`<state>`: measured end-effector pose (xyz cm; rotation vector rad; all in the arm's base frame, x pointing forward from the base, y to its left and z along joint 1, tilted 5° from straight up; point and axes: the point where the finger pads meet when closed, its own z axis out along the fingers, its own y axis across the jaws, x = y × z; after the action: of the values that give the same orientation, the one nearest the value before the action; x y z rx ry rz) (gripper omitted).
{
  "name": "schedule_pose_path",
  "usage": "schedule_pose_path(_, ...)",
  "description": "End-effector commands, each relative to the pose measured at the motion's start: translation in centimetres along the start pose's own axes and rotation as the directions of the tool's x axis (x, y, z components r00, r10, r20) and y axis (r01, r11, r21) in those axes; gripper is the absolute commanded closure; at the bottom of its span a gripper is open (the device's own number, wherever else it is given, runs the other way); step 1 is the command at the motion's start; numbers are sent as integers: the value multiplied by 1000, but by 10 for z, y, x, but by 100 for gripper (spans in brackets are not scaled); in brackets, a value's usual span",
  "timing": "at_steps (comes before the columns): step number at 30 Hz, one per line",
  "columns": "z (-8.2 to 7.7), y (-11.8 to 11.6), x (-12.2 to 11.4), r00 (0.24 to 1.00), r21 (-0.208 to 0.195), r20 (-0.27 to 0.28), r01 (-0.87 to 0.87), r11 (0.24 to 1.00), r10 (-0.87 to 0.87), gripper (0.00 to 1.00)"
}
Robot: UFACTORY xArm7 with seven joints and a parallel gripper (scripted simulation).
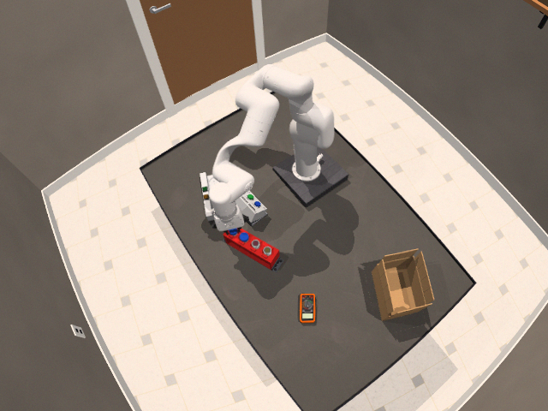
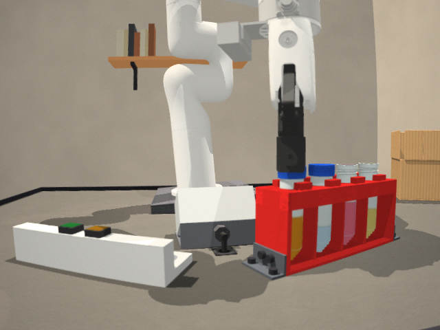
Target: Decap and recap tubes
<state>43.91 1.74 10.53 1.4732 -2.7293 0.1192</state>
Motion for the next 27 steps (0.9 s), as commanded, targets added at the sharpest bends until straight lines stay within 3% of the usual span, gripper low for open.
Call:
schedule_pose_path(1, 1, -1, -1, 1000, 4, 3, 0, 1000, 0, 54)
schedule_pose_path(16, 5, -1, -1, 1000, 4, 3, 0, 1000, 0, 54)
schedule_pose_path(17, 5, -1, -1, 1000, 4, 3, 0, 1000, 0, 100)
schedule_pose_path(27, 5, -1, -1, 1000, 4, 3, 0, 1000, 0, 100)
